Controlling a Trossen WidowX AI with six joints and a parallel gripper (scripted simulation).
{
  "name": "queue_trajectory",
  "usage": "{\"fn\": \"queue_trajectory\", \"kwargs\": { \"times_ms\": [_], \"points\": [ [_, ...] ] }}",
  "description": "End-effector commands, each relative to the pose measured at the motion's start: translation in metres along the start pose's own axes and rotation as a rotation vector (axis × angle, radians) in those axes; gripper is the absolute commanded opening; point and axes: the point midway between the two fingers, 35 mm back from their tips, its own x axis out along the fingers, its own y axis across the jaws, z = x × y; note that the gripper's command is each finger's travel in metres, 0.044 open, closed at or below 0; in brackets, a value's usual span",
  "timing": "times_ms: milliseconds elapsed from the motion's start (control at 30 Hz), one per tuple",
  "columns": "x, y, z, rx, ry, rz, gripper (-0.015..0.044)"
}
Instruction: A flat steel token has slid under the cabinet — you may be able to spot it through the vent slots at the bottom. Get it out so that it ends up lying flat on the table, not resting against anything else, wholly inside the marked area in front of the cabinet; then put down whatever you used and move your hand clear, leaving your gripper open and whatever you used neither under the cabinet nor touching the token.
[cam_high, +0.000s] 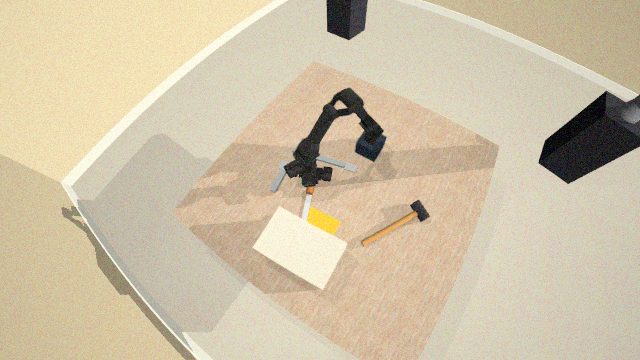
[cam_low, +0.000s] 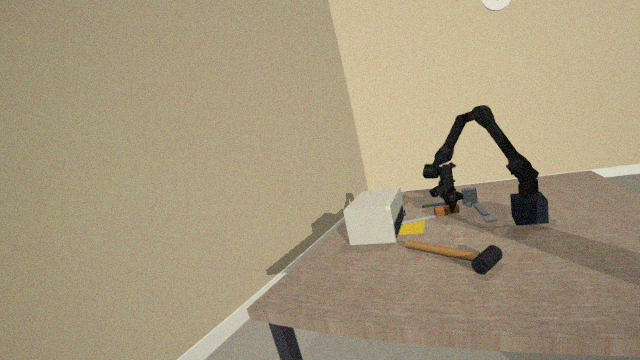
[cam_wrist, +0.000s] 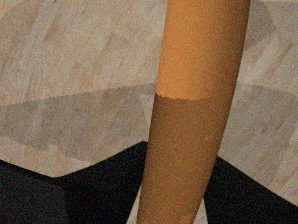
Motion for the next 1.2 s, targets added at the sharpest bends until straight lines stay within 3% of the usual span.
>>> {"fn": "queue_trajectory", "kwargs": {
  "times_ms": [0,1167],
  "points": [
    [0.0,-0.001,0.008,0.0,0.0,-0.003,0.0],
    [-0.001,-0.001,0.053,0.001,-0.003,-0.002,0.0]
  ]
}}
